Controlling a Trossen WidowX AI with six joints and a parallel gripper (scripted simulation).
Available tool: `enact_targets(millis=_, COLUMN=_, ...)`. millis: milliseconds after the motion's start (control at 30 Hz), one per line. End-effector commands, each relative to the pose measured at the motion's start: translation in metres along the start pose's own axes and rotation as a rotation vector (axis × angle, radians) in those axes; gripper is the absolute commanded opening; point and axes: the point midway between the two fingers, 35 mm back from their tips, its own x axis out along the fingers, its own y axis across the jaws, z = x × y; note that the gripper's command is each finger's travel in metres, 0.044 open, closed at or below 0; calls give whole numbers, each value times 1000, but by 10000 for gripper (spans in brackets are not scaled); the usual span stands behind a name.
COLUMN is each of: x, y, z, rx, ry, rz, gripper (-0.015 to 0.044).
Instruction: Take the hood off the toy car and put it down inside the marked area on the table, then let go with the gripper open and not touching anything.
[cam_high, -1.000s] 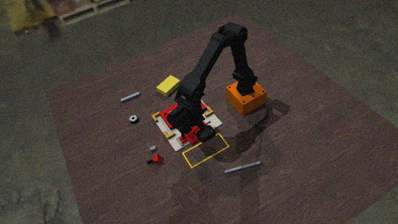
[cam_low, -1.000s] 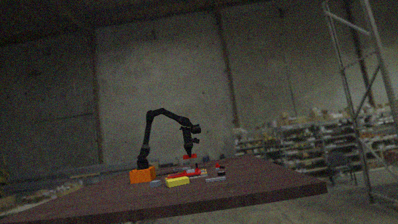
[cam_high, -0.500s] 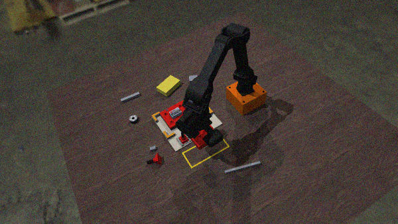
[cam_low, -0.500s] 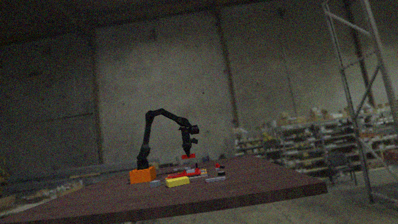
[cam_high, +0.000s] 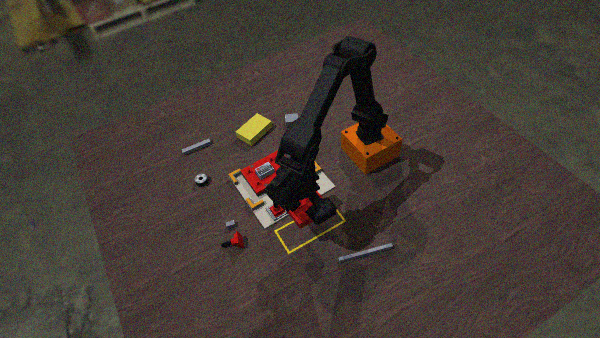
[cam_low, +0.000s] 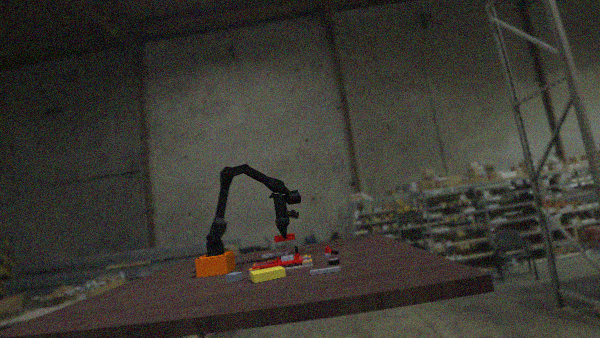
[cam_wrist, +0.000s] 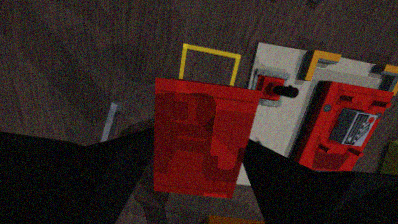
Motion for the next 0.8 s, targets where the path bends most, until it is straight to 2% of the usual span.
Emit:
enact_targets(millis=0, x=4, y=-1, z=-1, rx=5, ry=3, rz=-3, gripper=0)
enact_targets(millis=767, x=18, y=-1, z=-1, rx=5, ry=3, rz=-3, gripper=0)
